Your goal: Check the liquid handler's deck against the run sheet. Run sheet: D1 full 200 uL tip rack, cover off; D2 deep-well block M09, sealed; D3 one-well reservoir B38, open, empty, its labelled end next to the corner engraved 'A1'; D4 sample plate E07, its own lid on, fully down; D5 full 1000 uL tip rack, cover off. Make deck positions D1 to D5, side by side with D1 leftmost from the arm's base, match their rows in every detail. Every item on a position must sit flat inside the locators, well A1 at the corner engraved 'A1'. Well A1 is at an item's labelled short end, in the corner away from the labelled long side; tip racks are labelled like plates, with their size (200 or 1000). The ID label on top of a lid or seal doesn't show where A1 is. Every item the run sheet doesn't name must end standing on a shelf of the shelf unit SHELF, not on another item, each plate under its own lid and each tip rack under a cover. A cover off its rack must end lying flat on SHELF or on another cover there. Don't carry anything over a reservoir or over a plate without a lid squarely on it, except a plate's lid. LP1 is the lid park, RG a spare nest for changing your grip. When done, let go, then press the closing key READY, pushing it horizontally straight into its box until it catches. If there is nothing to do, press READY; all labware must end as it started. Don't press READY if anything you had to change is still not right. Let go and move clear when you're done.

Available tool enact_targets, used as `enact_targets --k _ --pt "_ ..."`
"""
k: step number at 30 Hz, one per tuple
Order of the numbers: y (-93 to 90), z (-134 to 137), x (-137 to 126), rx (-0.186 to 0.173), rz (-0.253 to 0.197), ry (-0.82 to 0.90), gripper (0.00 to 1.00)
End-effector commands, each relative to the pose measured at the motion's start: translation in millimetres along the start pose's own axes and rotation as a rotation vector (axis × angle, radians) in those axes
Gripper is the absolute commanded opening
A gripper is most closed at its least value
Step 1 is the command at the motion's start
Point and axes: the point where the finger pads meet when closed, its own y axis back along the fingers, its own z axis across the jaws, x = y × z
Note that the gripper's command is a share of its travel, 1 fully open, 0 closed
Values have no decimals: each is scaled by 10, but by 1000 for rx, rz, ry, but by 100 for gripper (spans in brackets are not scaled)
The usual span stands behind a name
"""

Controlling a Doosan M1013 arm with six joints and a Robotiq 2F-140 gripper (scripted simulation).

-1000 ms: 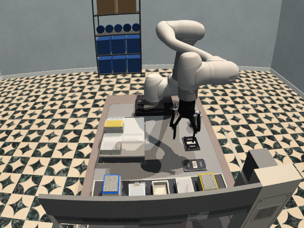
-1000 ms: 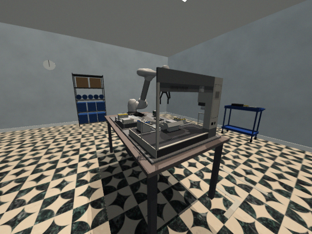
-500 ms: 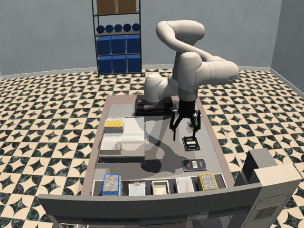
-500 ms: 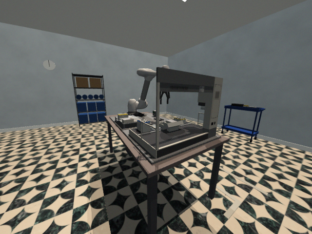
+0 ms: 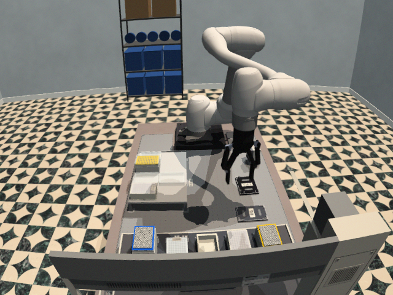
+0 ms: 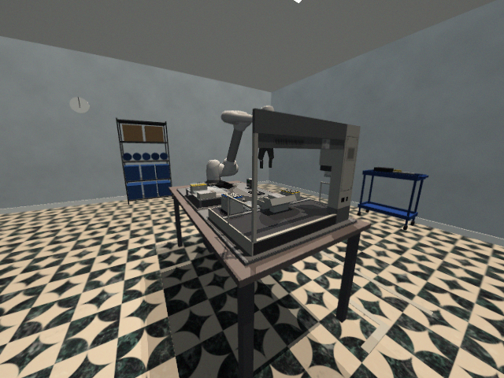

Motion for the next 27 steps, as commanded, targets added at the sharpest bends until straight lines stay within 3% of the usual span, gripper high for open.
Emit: enact_targets --k 1,6,27 --pt "13 -132 24 1 2 54 66" --pt "13 -342 60 1 2 154 66" --pt "13 -342 60 1 2 534 66"
